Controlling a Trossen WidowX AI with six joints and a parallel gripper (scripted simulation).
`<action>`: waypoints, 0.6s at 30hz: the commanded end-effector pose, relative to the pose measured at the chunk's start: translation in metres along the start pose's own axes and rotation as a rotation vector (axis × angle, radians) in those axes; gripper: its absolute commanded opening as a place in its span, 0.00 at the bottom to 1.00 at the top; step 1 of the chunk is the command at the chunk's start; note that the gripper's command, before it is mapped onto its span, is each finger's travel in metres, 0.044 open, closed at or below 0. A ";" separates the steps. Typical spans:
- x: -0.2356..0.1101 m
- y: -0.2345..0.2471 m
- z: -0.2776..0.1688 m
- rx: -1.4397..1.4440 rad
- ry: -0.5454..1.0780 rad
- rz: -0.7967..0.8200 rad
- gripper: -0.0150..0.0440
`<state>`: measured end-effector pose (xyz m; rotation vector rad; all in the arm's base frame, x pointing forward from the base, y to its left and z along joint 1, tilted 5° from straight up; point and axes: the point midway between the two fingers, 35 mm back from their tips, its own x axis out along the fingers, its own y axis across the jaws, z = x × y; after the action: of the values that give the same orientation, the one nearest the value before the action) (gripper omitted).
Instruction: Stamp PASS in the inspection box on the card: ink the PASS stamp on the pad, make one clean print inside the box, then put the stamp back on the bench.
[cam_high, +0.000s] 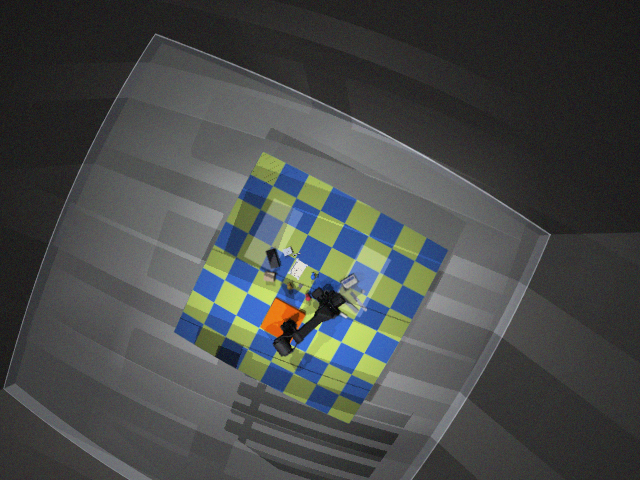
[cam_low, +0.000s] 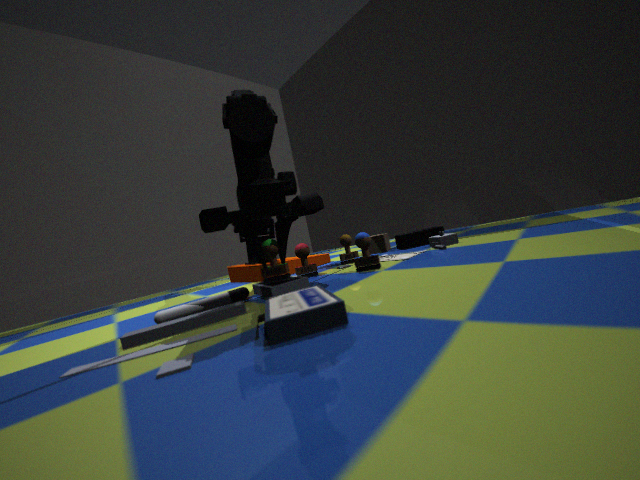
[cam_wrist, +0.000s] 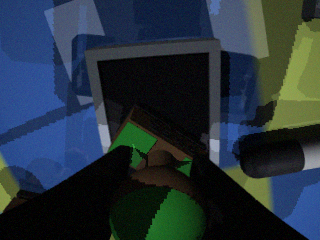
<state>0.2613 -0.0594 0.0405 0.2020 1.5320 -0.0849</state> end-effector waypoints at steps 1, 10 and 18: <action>0.002 0.001 -0.001 0.004 0.004 0.005 0.25; 0.003 0.001 -0.001 0.000 0.004 0.003 0.25; 0.005 0.001 -0.001 0.000 0.004 0.003 0.25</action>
<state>0.2611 -0.0587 0.0376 0.2007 1.5329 -0.0832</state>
